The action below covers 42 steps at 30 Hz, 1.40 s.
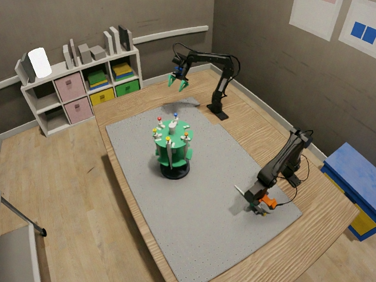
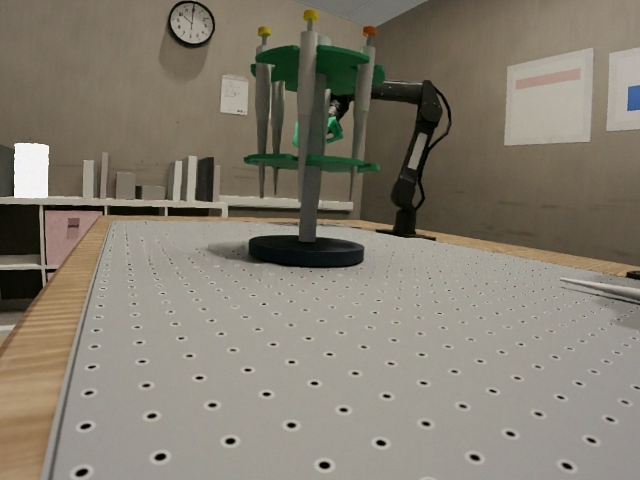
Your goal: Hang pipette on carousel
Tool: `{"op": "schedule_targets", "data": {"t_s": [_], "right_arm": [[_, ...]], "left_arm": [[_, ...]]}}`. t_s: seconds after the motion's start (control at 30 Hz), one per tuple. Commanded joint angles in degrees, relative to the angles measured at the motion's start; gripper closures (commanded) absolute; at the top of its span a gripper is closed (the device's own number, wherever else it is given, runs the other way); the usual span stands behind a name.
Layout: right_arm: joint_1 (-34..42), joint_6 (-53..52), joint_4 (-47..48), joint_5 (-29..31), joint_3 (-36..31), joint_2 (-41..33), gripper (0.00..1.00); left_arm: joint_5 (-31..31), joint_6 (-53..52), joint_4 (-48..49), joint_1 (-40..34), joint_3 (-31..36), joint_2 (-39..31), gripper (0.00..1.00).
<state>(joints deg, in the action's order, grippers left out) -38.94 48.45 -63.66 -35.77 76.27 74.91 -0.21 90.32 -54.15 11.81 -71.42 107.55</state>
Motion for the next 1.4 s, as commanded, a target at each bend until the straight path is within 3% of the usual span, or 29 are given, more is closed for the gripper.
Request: {"op": "schedule_targets", "data": {"t_s": [0.0,1.37], "right_arm": [[-0.64,0.60,0.52,-1.34,0.58,0.56,0.00],[-0.64,0.60,0.52,-1.34,0.58,0.56,0.00]], "left_arm": [[0.72,-0.33,-0.29,0.25,-0.74,-1.67,0.88],[0.72,-0.33,-16.25,0.25,-13.09,-5.67,0.88]]}}
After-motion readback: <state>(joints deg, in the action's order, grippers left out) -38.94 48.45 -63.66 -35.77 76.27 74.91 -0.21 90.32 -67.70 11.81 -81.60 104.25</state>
